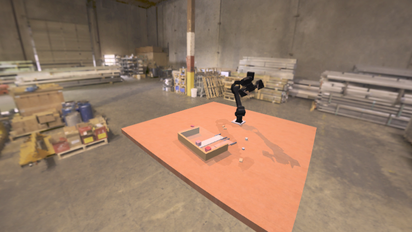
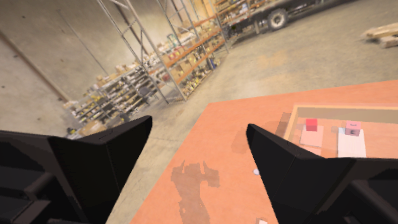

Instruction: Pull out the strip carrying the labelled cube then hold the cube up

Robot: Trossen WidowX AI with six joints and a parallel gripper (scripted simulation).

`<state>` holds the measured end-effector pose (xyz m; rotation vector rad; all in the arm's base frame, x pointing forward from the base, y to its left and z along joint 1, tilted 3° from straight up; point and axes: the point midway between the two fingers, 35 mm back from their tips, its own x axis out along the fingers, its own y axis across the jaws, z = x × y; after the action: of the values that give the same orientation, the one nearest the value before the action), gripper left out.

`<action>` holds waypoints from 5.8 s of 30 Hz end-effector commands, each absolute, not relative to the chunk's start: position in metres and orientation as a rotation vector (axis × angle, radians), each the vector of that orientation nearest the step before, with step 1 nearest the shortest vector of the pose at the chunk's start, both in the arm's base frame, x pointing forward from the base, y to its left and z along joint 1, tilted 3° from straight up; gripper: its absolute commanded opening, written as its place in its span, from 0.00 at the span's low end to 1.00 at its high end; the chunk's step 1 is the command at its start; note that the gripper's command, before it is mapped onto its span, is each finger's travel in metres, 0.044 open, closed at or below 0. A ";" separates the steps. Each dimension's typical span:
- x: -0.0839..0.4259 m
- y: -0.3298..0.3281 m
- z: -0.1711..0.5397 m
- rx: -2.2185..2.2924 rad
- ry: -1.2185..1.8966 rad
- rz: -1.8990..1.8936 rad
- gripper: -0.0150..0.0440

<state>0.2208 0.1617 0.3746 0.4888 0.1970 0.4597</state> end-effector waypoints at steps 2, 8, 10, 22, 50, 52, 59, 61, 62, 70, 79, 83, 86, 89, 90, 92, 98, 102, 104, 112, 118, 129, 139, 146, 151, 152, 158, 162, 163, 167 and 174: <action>0.264 0.122 0.328 0.285 0.268 0.282 0.93; 0.296 0.058 0.276 0.096 0.394 0.098 0.93; 0.301 0.033 0.259 0.048 0.446 0.045 0.93; 0.303 -0.010 0.230 -0.018 0.543 -0.038 0.93; 0.391 0.002 0.130 0.195 1.479 -0.188 0.25; 0.391 0.002 0.130 0.195 1.479 -0.188 0.25; 0.392 0.002 0.121 0.195 1.479 -0.188 0.25; 0.393 0.002 0.118 0.195 1.479 -0.188 0.25; 0.393 0.002 0.116 0.195 1.479 -0.188 0.25; 0.394 0.003 0.103 0.195 1.479 -0.188 0.25; 0.395 0.004 0.088 0.195 1.479 -0.188 0.25; 0.396 0.004 0.082 0.195 1.479 -0.188 0.25; 0.396 0.005 0.077 0.195 1.479 -0.188 0.25; 0.396 0.005 0.072 0.195 1.479 -0.188 0.25; 0.396 0.005 0.070 0.195 1.479 -0.188 0.25; 0.396 0.006 0.067 0.195 1.479 -0.188 0.25; 0.396 0.006 0.060 0.195 1.479 -0.187 0.25; 0.396 0.006 0.060 0.195 1.479 -0.187 0.25; 0.396 0.006 0.060 0.195 1.479 -0.187 0.25; 0.396 0.006 0.060 0.195 1.479 -0.187 0.25; 0.396 0.006 0.060 0.195 1.479 -0.187 0.25; 0.396 0.006 0.059 0.195 1.479 -0.187 0.25; 0.396 0.006 0.058 0.195 1.479 -0.187 0.25; 0.396 0.006 0.058 0.195 1.479 -0.187 0.25; 0.396 0.006 0.058 0.195 1.479 -0.187 0.25; 0.396 0.006 0.058 0.195 1.479 -0.187 0.25; 0.396 0.006 0.057 0.195 1.479 -0.187 0.25; 0.396 0.006 0.057 0.195 1.479 -0.187 0.25; 0.396 0.006 0.057 0.195 1.479 -0.187 0.25; 0.397 0.006 0.056 0.195 1.479 -0.187 0.25; 0.397 0.006 0.055 0.195 1.479 -0.187 0.25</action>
<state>0.3960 0.0059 0.0588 0.1893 1.4761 -0.1849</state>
